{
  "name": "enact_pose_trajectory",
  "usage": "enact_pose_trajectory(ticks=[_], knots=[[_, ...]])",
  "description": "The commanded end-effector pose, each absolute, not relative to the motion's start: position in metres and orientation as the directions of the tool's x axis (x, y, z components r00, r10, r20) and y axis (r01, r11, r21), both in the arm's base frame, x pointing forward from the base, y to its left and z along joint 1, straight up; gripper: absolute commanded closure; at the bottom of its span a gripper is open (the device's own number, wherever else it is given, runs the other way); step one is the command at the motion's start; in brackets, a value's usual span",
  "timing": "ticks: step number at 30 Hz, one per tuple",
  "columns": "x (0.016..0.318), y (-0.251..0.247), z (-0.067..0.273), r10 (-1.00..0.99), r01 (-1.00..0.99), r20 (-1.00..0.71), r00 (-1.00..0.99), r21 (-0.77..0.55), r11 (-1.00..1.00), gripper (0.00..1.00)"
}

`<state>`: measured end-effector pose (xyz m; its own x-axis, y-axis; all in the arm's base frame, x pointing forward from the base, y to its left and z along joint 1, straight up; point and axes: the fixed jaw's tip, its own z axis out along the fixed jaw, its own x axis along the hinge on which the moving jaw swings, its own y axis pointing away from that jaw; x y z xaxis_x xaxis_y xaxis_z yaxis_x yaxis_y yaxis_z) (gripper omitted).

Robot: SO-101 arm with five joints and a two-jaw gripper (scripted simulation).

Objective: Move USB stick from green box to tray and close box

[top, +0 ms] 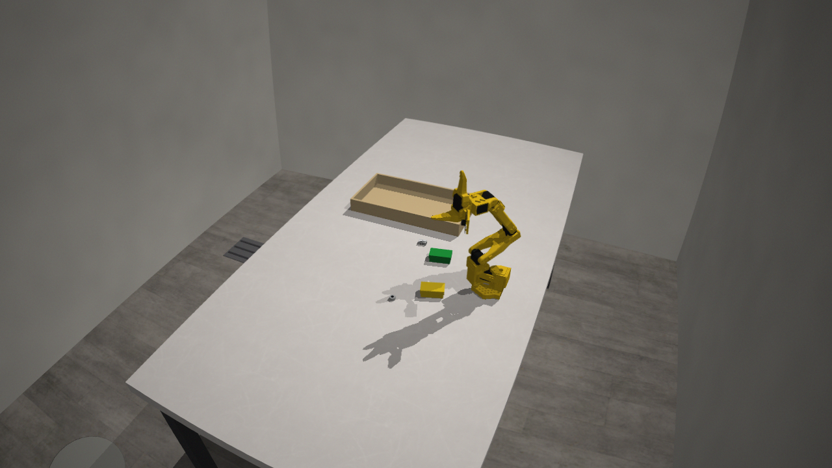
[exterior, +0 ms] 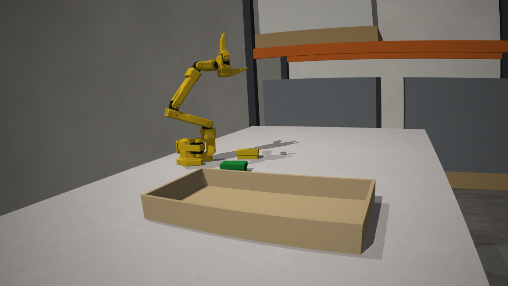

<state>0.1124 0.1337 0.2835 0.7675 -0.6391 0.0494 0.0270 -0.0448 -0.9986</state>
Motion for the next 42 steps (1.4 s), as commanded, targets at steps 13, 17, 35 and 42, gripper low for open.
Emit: enact_pose_trajectory(ticks=[13, 17, 35, 42], knots=[[0.163, 0.115, 0.242, -0.653, 0.044, 0.412, 0.635, -0.864, -0.502, 0.17], [0.178, 0.102, 0.226, -0.597, 0.013, 0.515, 0.615, -0.764, -0.645, 0.21], [0.214, 0.022, 0.155, -0.206, -0.102, 0.615, 0.761, -0.201, -0.974, 0.41], [0.212, -0.005, 0.134, -0.098, -0.079, 0.528, 0.844, -0.059, -0.995, 0.47]])
